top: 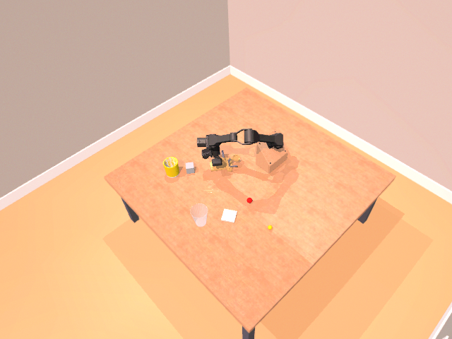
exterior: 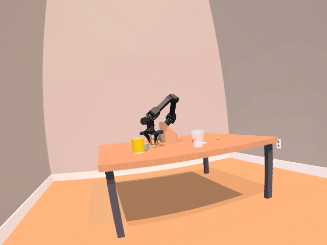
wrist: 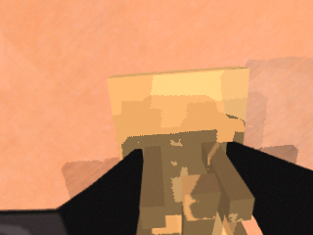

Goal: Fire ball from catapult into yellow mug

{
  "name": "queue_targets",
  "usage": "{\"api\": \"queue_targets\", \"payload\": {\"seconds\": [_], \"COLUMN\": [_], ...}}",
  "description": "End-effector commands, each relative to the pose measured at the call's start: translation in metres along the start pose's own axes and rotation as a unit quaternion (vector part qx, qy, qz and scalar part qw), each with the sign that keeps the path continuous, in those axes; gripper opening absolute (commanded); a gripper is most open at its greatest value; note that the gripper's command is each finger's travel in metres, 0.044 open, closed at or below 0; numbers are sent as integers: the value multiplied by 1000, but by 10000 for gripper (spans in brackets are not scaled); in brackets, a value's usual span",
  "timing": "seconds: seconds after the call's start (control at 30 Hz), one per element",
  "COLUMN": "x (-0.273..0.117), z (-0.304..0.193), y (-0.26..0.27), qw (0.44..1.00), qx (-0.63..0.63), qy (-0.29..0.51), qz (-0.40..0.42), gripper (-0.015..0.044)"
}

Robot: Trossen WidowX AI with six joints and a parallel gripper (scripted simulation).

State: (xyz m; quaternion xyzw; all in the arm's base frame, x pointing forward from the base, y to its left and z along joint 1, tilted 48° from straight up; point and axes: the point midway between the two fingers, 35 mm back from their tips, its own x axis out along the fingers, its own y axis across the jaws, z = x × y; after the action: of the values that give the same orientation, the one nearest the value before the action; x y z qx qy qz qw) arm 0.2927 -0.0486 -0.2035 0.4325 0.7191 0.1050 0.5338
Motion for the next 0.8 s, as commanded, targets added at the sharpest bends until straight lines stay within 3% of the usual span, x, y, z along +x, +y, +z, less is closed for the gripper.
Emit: {"api": "queue_targets", "payload": {"seconds": [0.0, 0.13, 0.63, 0.7, 0.77], "x": [0, 0, -3, -24, -59], "z": [0, 0, 1, 3, 4], "y": [0, 0, 0, 0, -1], "qw": [1000, 1000, 1000, 1000, 1000], "qx": [-1, -1, -1, 0, 0], "qy": [-1, -1, -1, -2, -2], "qz": [0, 0, 0, -2, -3], "gripper": [0, 0, 394, 440, 440]}}
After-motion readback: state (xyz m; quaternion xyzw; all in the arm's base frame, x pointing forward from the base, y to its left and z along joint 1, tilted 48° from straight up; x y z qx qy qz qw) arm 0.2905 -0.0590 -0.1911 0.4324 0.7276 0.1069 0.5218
